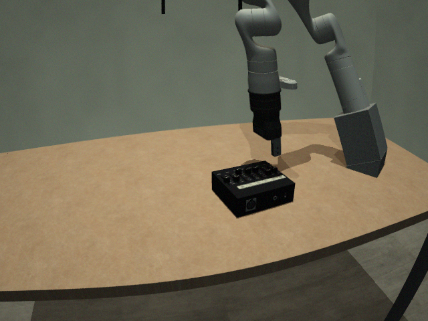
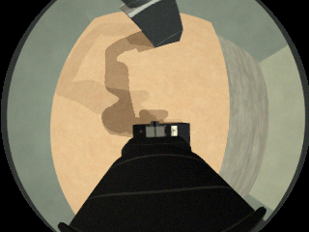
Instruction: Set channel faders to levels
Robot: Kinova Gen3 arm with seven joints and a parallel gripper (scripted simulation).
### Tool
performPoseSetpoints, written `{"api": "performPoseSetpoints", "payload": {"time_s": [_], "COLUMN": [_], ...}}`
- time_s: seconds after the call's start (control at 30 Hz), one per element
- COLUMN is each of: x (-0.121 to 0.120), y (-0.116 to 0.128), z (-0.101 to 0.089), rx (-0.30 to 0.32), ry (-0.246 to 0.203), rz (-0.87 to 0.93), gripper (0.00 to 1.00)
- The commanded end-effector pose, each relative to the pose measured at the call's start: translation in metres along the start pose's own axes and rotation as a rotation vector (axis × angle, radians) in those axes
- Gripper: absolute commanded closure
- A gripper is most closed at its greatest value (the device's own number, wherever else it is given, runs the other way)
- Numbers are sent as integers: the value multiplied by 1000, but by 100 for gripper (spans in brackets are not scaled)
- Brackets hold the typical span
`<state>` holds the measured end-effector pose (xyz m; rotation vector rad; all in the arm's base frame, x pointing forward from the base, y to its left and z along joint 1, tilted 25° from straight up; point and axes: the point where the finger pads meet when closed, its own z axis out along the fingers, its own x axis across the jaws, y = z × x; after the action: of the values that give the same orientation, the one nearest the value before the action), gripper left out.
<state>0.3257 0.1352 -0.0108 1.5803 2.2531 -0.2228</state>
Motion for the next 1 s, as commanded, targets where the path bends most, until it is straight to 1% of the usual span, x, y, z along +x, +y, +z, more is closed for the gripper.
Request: {"api": "performPoseSetpoints", "payload": {"time_s": [0.0,0.2,0.27,0.5,0.7,0.77,0.83,0.97], "x": [-7,-15,-15,-22,-26,-27,-27,-28], "y": [2,8,8,22,37,42,42,51], "z": [1,1,1,-1,-3,-4,-4,-5], "rx": [14,6,6,-14,-35,-42,-42,-55], "ry": [6,3,3,-6,-20,-26,-26,-38], "rz": [-103,-429,-429,-778,-1035,-1110,-1110,-1243], "gripper": [100,100,100,100,100,100,100,100]}}
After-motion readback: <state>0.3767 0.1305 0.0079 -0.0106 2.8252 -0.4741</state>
